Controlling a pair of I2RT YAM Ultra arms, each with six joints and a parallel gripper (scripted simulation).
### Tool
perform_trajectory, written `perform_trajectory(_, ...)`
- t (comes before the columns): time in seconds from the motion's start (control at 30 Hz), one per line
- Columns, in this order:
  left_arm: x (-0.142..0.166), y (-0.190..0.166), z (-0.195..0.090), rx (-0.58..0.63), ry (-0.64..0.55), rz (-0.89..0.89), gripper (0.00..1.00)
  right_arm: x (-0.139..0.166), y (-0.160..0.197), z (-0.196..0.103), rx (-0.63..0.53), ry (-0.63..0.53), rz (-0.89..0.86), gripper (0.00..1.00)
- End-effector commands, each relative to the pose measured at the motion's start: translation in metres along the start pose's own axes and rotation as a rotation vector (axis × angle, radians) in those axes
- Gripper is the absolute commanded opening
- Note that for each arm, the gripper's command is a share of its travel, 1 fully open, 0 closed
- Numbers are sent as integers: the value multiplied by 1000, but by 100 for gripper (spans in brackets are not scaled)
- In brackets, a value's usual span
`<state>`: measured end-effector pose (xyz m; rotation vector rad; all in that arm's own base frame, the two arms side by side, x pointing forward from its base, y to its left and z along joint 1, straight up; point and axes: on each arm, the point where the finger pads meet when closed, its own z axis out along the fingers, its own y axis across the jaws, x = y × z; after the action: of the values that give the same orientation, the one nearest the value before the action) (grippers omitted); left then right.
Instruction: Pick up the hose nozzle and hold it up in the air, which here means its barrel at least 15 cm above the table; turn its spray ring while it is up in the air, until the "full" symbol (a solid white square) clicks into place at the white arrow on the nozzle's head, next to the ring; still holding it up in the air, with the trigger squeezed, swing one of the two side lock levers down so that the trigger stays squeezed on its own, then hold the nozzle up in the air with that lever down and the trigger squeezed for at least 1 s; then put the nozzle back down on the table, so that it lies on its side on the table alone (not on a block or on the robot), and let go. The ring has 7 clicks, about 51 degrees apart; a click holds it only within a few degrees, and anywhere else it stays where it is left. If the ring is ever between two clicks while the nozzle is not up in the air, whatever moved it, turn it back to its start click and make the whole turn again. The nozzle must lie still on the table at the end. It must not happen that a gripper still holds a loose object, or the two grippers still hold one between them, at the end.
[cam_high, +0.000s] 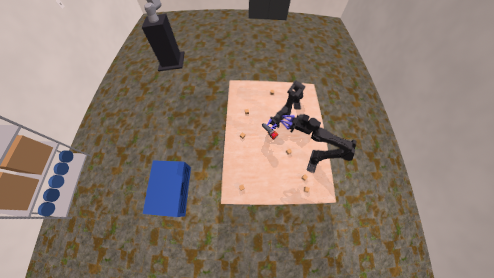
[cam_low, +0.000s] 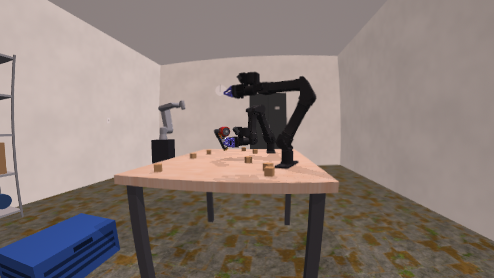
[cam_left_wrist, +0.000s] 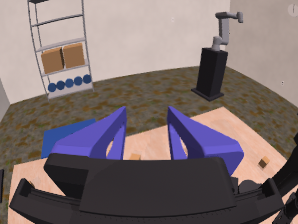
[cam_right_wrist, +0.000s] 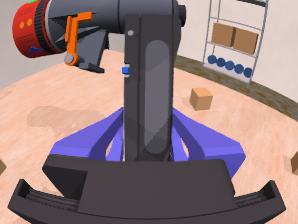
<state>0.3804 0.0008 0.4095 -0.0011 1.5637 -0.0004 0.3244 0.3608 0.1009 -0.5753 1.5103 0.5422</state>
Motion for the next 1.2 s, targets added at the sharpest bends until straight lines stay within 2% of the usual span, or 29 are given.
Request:
perform_trajectory(0.0, -15, 2, 0, 0, -32, 5, 37, -65, -2, 5, 7, -199, 54, 35)
perform_trajectory(1.17, -15, 2, 0, 0, -32, 5, 37, -63, 7, 4, -8, -193, 51, 35)
